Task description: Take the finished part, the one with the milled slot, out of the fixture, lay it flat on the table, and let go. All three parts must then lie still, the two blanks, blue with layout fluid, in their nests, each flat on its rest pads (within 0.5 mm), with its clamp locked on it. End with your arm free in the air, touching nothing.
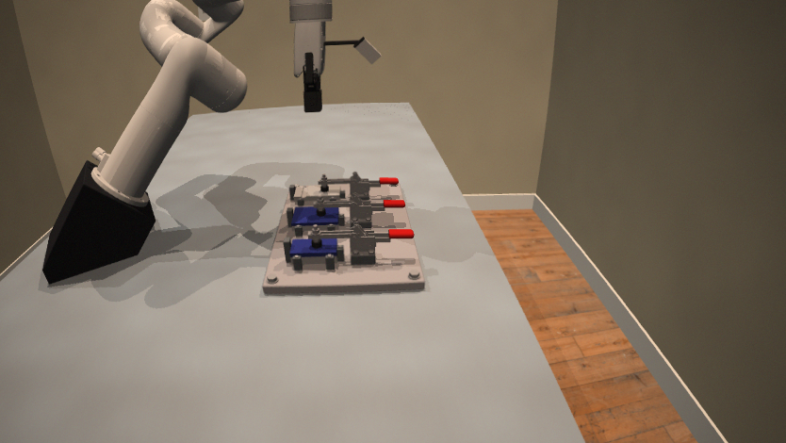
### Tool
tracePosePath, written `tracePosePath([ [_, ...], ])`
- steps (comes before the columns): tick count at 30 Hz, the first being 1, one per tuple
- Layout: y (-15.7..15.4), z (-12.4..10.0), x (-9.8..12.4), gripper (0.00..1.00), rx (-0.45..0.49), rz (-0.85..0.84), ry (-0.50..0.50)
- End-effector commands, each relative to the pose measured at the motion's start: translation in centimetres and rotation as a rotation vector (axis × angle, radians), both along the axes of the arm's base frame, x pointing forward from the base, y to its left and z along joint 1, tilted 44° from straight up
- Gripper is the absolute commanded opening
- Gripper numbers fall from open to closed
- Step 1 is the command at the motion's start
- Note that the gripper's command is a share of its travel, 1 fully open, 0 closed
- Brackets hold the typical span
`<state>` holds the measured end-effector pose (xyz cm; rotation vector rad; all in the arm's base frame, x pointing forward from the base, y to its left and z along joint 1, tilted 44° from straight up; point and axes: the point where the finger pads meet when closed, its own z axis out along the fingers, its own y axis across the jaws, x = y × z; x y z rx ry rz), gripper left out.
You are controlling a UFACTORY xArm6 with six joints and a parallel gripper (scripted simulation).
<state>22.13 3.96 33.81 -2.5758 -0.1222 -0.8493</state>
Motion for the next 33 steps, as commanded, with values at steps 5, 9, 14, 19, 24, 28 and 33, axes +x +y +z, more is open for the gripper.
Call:
tracePosePath([
  [5,-0.01,0.09,0.00,0.00,-0.001,0.000,-0.002],
  [9,-0.01,0.09,0.00,0.00,-0.001,0.000,-0.002],
  [14,-0.01,0.09,0.00,0.00,-0.001,0.000,-0.002],
  [19,-0.01,0.09,0.00,0.00,-0.001,0.000,-0.002],
  [24,-0.01,0.09,0.00,1.00,-0.001,0.000,-0.002],
  [28,-0.01,0.09,0.00,1.00,-0.001,0.000,-0.002],
  [33,-0.01,0.09,0.00,1.00,-0.001,0.000,-0.002],
])
